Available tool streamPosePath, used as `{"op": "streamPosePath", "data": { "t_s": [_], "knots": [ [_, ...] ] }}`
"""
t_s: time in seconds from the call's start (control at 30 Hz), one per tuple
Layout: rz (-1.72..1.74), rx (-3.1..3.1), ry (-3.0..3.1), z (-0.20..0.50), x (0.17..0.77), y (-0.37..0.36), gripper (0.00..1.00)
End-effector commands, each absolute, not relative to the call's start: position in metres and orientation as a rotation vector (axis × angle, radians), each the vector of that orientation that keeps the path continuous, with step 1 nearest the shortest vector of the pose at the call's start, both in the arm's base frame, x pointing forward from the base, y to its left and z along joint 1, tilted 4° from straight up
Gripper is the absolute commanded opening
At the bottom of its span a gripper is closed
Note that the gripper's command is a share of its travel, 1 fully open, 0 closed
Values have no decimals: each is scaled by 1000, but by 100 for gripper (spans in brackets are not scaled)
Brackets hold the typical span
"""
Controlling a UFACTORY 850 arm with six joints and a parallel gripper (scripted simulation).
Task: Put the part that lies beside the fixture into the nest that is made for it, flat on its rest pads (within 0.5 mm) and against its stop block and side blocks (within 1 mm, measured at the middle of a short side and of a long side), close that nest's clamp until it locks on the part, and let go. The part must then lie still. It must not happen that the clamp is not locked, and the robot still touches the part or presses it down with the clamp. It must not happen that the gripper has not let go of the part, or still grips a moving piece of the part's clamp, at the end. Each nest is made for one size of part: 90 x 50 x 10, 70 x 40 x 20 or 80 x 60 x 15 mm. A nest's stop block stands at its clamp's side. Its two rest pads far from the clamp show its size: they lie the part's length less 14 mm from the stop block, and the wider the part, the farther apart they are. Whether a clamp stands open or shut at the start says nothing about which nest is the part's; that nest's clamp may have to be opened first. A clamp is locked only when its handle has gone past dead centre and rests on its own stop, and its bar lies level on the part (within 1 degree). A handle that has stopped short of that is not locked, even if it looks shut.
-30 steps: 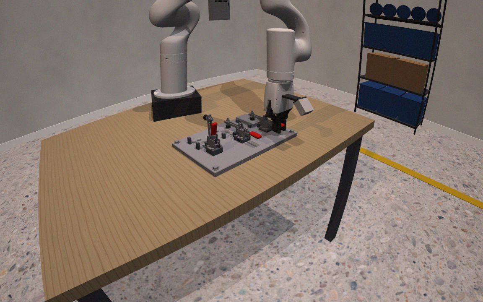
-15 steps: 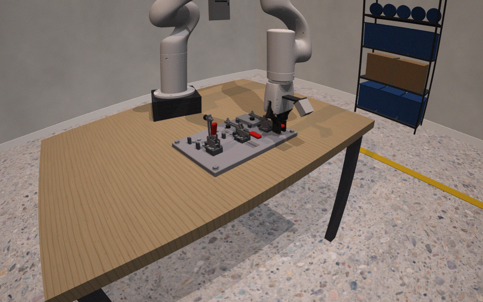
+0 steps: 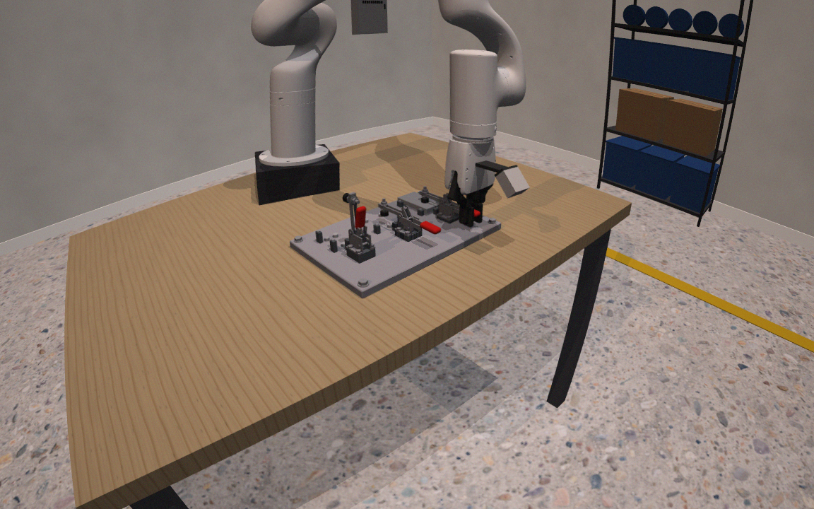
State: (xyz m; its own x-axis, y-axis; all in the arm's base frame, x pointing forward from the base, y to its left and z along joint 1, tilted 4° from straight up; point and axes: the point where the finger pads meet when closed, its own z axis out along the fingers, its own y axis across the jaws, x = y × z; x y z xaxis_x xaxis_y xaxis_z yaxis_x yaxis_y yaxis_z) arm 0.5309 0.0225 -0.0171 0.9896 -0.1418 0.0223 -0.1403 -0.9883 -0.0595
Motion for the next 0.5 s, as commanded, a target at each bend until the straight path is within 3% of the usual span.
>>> {"op": "streamPosePath", "data": {
  "t_s": [0.0, 0.2, 0.23, 0.47],
  "knots": [
    [-43, -3076, 218, -16, 532, 22, 0],
    [-43, -3076, 218, -16, 532, 22, 0],
    [-43, -3076, 218, -16, 532, 22, 47],
    [-43, -3076, 218, -16, 532, 22, 47]
  ]
}}
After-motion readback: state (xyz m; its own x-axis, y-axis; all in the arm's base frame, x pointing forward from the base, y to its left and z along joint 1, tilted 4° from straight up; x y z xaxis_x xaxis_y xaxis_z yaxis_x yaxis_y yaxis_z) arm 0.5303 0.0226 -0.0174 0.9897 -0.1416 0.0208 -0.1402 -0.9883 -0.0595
